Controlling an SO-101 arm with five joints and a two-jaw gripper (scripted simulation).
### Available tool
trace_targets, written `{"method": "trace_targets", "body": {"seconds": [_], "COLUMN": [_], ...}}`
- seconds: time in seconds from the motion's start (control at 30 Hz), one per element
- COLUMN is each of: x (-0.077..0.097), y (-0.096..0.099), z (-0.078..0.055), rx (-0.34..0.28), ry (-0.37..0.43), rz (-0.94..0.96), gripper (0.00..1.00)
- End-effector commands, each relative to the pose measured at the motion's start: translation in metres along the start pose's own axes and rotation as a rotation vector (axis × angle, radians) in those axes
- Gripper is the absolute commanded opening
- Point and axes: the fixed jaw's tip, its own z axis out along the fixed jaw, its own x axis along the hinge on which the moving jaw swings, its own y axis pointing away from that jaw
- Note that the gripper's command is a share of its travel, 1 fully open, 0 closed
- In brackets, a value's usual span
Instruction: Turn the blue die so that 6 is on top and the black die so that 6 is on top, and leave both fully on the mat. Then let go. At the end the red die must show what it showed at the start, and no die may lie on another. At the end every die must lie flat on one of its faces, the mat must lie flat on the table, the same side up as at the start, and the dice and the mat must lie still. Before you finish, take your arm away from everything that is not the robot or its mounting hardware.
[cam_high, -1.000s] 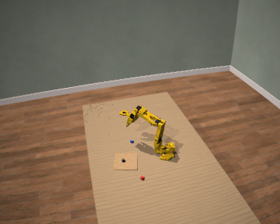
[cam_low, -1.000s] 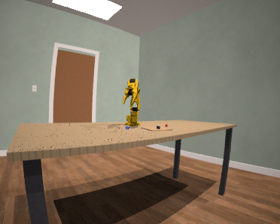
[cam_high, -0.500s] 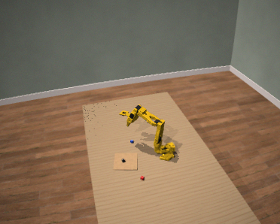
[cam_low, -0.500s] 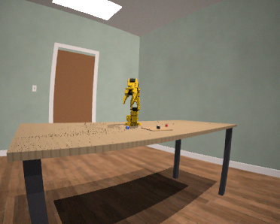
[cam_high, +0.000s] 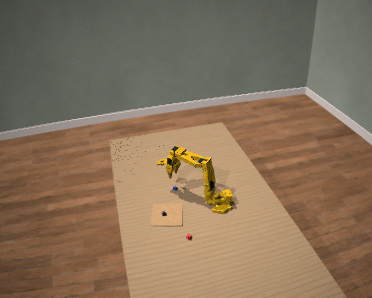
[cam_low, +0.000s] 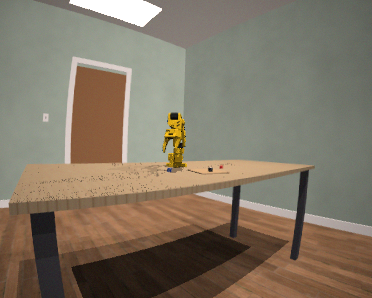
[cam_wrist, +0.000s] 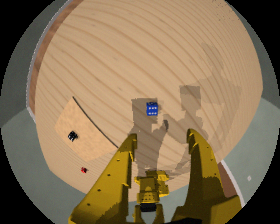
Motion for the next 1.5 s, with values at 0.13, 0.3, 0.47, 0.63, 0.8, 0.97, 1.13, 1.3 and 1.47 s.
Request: {"method": "trace_targets", "body": {"seconds": [0.13, 0.3, 0.47, 0.63, 0.8, 0.97, 1.13, 1.3, 1.47], "x": [0.007, 0.009, 0.005, 0.005, 0.005, 0.005, 0.005, 0.005, 0.005], "y": [0.001, 0.001, 0.001, 0.001, 0.001, 0.001, 0.001, 0.001, 0.001], "z": [0.025, 0.031, 0.023, 0.023, 0.023, 0.023, 0.024, 0.027, 0.033], "rx": [0.001, 0.002, 0.002, 0.002, 0.002, 0.002, 0.002, 0.002, 0.002], "ry": [0.123, 0.151, 0.125, 0.125, 0.125, 0.125, 0.125, 0.125, 0.125], "rz": [0.001, 0.001, 0.015, 0.015, 0.015, 0.015, 0.015, 0.015, 0.015], "gripper": [0.25, 0.25, 0.25, 0.25, 0.25, 0.25, 0.25, 0.25, 0.25]}}
